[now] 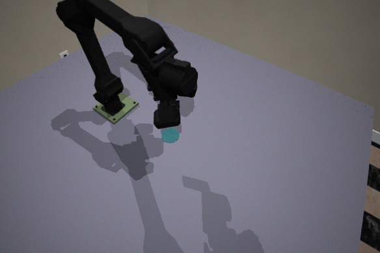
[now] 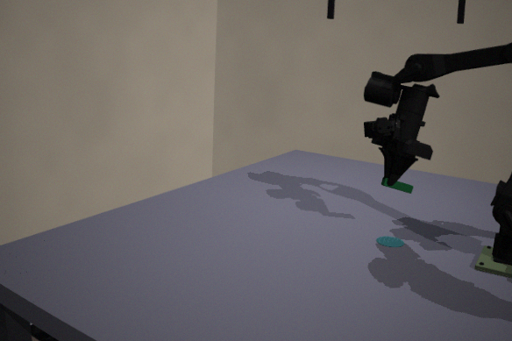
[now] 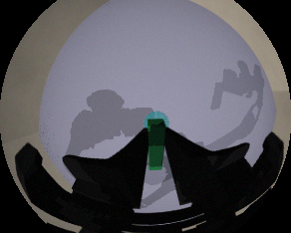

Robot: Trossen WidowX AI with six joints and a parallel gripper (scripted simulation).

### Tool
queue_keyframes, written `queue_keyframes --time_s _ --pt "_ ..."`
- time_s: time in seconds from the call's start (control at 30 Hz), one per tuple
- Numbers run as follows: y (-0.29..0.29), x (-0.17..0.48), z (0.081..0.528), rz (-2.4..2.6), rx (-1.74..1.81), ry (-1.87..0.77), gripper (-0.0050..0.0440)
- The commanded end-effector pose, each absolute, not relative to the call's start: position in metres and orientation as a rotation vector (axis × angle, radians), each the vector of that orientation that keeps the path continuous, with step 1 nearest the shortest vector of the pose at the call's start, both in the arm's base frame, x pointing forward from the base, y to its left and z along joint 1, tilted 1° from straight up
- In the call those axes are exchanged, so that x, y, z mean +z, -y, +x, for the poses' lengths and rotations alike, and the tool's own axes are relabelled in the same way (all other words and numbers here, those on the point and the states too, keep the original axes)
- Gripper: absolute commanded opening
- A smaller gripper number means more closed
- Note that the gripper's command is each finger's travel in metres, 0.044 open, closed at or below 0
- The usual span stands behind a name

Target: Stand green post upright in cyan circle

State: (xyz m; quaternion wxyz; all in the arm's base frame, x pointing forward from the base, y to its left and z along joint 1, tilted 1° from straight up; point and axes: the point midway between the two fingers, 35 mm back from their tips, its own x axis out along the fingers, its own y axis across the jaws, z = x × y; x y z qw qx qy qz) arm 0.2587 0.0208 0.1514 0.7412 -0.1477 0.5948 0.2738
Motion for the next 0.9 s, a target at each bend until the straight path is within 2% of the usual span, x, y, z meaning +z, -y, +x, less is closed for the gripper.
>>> queue_keyframes --time_s 0.0,0.87 --pt "-0.0206 0.1506 0.2583 -0.303 0.606 -1.272 0.0022" --pt "-0.0182 0.1452 0.2644 -0.181 0.626 -1.108 0.0022"
